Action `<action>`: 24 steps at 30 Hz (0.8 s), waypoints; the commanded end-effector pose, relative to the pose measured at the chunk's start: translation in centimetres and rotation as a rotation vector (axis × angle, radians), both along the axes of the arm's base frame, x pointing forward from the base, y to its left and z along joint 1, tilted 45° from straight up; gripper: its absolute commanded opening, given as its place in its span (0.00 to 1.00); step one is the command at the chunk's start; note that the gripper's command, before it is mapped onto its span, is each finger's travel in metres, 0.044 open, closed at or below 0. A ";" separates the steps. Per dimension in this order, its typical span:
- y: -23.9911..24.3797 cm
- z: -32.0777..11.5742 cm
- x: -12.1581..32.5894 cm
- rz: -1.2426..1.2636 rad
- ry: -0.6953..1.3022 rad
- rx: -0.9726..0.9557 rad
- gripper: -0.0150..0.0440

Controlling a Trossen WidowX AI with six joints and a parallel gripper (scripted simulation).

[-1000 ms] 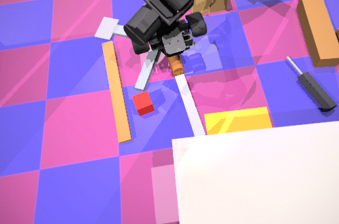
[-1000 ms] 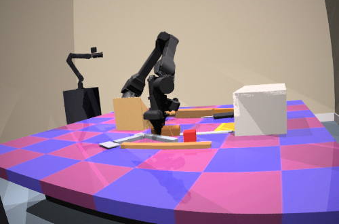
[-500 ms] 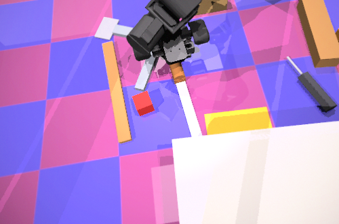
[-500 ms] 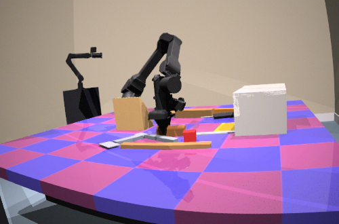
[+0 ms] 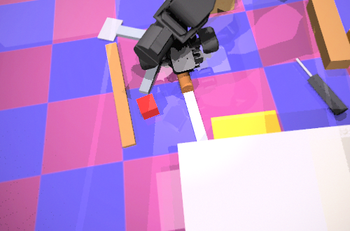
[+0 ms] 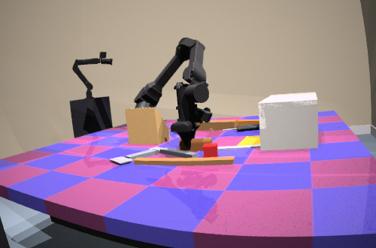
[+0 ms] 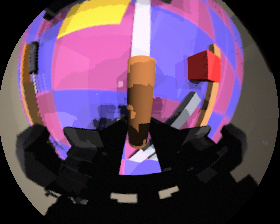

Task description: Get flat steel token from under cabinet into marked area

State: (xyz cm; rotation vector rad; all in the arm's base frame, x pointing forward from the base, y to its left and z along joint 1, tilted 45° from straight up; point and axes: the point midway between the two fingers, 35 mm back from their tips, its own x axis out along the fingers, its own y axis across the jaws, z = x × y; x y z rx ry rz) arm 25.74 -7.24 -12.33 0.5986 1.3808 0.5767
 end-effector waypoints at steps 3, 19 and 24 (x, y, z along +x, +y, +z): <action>-0.1 0.1 1.0 -0.003 0.002 -0.001 0.25; -0.2 0.3 3.1 -0.004 0.002 0.000 0.25; -0.3 0.3 3.7 -0.004 0.002 0.000 0.25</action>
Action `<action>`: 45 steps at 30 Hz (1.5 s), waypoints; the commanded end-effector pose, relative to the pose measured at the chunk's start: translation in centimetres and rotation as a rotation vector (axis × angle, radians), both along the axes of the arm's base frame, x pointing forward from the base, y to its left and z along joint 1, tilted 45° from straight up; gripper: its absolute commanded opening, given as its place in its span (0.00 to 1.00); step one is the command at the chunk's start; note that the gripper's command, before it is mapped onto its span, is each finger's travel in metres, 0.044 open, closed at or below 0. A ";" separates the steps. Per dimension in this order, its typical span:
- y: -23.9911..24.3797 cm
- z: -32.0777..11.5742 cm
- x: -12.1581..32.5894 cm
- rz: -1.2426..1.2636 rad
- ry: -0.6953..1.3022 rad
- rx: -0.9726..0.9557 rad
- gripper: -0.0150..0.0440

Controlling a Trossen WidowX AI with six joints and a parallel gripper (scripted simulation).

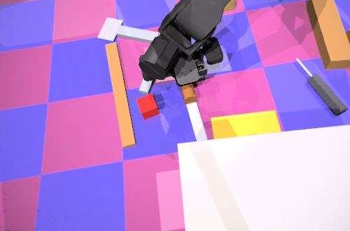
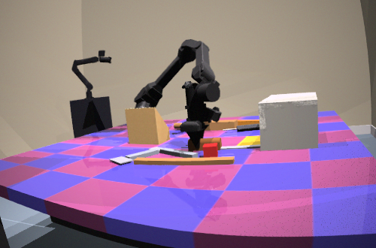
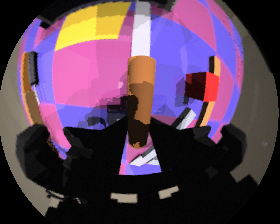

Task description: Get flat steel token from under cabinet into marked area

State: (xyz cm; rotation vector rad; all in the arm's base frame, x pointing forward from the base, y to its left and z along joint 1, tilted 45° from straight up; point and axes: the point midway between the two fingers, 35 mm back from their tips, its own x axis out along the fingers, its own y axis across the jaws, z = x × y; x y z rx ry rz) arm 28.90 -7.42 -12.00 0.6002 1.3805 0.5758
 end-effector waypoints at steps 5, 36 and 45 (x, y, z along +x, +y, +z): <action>-0.1 0.1 1.1 -0.003 0.002 0.000 0.25; -0.3 0.5 4.7 -0.003 0.000 0.000 0.25; -0.4 0.6 5.6 -0.003 -0.001 0.000 0.25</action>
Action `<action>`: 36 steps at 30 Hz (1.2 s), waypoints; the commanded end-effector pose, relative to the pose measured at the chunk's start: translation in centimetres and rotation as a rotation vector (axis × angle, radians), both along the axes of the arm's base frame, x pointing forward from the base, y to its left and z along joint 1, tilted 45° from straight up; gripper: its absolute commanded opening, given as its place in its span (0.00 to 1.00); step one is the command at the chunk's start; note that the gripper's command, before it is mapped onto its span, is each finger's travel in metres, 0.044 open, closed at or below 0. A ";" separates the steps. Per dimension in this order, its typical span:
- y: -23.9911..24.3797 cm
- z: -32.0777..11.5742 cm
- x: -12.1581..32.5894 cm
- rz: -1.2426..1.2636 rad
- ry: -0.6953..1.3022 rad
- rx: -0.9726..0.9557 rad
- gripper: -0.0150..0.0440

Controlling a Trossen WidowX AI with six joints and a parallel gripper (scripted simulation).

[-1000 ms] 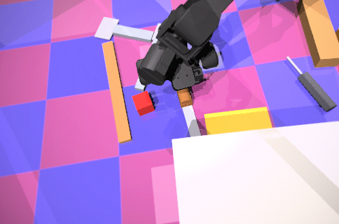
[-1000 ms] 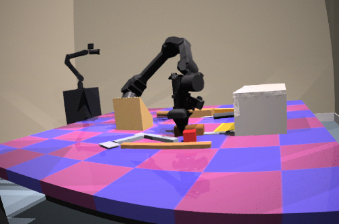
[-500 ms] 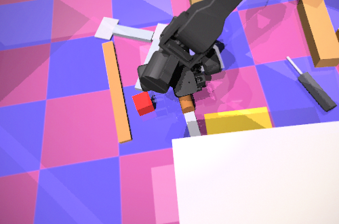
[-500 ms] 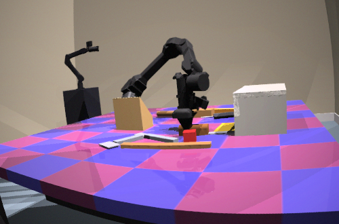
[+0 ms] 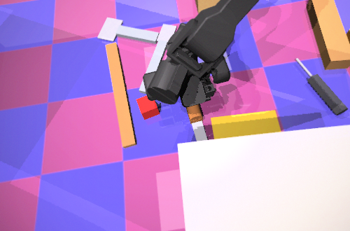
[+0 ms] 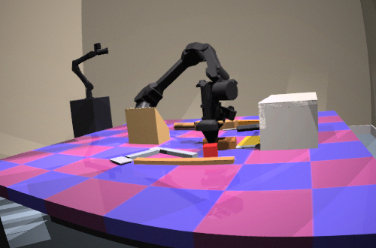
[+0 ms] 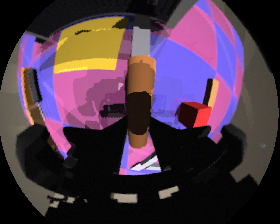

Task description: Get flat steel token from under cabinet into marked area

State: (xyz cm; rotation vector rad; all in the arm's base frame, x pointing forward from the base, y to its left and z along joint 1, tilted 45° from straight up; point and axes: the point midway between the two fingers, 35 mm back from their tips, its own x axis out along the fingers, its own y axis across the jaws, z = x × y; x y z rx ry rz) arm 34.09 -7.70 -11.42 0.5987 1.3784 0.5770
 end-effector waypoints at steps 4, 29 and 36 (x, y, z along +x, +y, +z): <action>-0.1 0.0 0.9 -0.004 0.001 0.000 0.25; -0.3 0.3 3.3 -0.004 0.000 0.000 0.25; -0.3 0.4 4.0 -0.004 0.000 0.000 0.25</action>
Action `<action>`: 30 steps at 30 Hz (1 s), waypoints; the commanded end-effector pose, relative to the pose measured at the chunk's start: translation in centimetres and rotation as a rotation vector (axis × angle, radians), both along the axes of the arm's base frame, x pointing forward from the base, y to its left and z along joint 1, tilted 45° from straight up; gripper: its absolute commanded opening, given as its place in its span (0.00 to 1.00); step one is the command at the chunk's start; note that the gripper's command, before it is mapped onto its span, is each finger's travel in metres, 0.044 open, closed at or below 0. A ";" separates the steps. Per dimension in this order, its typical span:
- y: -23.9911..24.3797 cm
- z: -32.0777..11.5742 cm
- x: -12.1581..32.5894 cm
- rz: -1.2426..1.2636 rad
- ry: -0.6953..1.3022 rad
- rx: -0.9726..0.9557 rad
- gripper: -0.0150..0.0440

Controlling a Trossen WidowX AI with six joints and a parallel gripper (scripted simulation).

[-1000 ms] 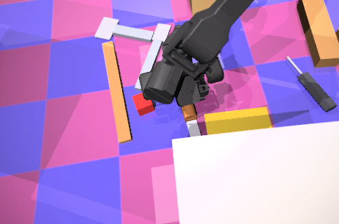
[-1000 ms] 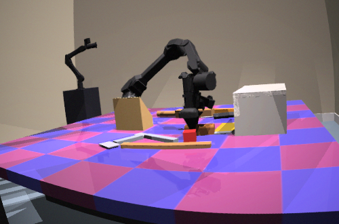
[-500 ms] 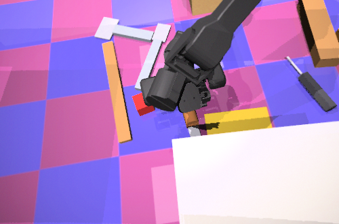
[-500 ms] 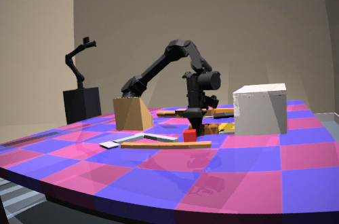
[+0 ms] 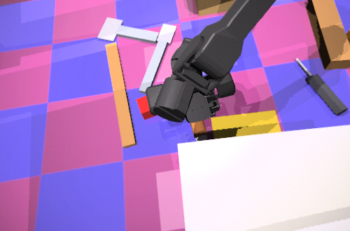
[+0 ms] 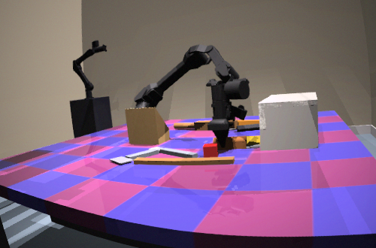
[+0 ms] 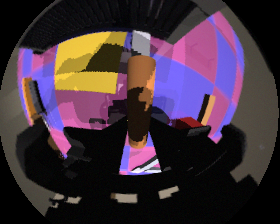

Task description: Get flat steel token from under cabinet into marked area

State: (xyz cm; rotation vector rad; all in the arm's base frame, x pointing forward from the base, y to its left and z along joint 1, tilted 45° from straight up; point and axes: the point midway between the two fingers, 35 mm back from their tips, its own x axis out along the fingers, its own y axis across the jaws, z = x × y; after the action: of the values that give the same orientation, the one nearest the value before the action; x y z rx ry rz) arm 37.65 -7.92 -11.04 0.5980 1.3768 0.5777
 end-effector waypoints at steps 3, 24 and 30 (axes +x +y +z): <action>-0.1 0.0 0.7 -0.004 0.001 0.000 0.25; -0.2 0.3 2.5 -0.004 0.000 0.000 0.25; 0.1 0.4 2.8 -0.004 0.000 0.001 0.25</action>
State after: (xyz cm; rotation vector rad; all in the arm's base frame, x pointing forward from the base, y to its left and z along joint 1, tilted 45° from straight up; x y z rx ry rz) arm 40.17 -7.98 -10.75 0.5996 1.3756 0.5773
